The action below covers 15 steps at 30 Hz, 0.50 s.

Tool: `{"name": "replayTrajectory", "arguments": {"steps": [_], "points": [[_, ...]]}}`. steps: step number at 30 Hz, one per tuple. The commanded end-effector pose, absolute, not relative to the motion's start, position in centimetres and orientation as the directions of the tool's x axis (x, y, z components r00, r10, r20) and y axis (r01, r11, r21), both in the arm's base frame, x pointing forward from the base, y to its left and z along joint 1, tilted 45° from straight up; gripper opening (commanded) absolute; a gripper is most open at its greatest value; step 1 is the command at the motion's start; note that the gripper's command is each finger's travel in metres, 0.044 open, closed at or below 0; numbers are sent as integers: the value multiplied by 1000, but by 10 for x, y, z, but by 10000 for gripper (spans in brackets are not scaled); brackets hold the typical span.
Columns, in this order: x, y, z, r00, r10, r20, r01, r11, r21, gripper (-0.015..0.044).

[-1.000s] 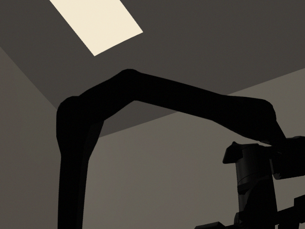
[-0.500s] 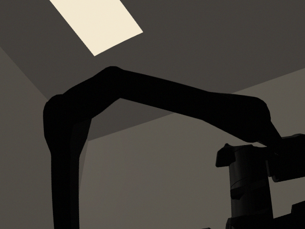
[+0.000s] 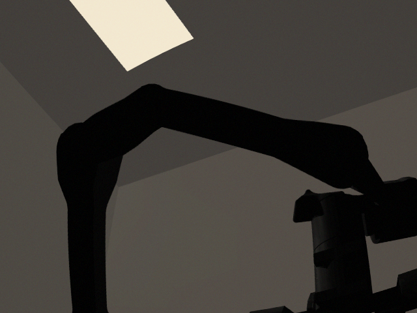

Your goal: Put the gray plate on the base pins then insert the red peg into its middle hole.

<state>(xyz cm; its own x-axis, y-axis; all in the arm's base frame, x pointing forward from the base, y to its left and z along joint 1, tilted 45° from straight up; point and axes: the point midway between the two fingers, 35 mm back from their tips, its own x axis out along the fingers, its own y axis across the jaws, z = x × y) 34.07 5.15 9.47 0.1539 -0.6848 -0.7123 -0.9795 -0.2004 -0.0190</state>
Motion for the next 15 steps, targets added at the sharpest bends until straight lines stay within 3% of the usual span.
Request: {"name": "replayTrajectory", "arguments": {"steps": [1,15], "points": [[342,50,94,158,-686,-710,-978,-206,-18,0],[345,36,80,158,-686,-710,-978,-206,-19,0]]}}
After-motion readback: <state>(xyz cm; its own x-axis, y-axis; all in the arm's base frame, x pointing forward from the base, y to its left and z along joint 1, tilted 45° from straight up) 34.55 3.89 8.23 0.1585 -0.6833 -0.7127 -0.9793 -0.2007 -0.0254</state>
